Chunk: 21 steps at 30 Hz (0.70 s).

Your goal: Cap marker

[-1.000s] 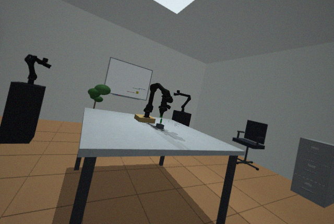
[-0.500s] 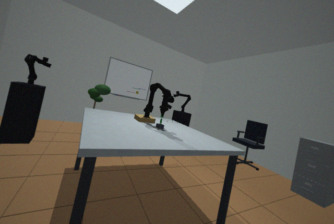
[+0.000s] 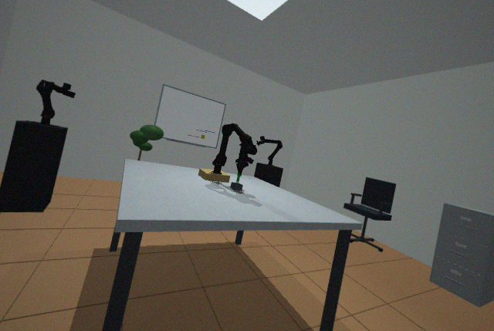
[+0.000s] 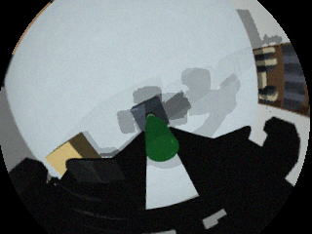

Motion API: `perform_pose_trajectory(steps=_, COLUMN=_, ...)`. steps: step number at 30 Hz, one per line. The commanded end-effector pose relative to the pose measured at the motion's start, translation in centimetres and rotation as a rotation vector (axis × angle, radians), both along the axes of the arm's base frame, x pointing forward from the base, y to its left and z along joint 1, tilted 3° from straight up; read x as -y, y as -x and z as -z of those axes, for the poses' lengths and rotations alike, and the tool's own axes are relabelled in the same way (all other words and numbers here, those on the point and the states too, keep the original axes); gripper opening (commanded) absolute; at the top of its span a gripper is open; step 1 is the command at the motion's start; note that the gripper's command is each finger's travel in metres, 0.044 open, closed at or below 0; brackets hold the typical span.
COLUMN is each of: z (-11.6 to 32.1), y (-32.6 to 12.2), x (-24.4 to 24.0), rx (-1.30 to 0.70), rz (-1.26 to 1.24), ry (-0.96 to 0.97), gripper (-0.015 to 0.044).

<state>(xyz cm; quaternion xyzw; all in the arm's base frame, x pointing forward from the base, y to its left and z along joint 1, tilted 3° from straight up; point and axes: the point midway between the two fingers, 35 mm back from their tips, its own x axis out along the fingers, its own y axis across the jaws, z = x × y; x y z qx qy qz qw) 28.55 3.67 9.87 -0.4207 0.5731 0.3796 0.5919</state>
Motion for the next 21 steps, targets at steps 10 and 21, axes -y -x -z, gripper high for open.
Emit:
perform_pose_trajectory(steps=10, z=2.4, y=0.0, x=0.2, rx=-0.008, rz=0.004, ry=0.005, gripper=0.0000)
perform_pose_trajectory(steps=21, z=3.0, y=0.1, x=0.2, rx=-0.009, rz=0.004, ry=0.005, gripper=0.0000)
